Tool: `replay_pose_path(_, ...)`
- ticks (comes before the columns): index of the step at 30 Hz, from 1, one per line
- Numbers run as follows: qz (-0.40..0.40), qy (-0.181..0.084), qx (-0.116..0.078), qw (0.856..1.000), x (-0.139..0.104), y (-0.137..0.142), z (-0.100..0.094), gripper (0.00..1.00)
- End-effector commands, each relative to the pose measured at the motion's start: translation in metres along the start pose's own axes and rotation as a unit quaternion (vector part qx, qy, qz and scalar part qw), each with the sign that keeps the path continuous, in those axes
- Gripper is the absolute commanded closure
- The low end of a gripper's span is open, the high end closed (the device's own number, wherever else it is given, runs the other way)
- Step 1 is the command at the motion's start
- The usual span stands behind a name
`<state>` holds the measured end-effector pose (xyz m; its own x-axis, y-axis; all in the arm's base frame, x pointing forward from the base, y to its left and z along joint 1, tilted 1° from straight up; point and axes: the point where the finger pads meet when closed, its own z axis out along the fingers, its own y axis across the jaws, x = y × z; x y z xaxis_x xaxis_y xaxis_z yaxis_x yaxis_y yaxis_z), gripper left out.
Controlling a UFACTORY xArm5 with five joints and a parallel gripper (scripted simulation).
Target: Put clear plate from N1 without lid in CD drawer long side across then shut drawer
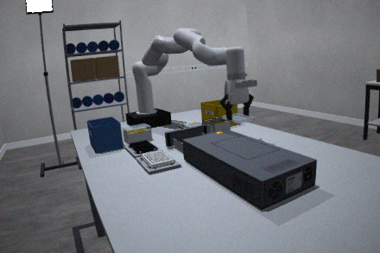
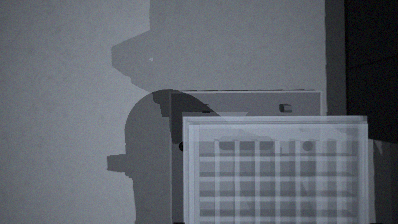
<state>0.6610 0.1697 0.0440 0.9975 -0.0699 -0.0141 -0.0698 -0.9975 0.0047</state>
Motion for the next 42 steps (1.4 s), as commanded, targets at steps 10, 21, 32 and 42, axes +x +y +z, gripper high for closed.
replay_pose_path(10,0.000,0.003,0.001,1.000,0.002,-0.001,-0.026,1.00)
replay_pose_path(21,0.000,0.003,0.001,1.000,0.002,-0.001,-0.041,1.00)
replay_pose_path(32,0.000,0.003,0.001,1.000,0.002,-0.001,-0.041,1.00)
replay_pose_path(42,-0.149,0.004,0.001,0.989,-0.006,0.022,-0.041,1.00)
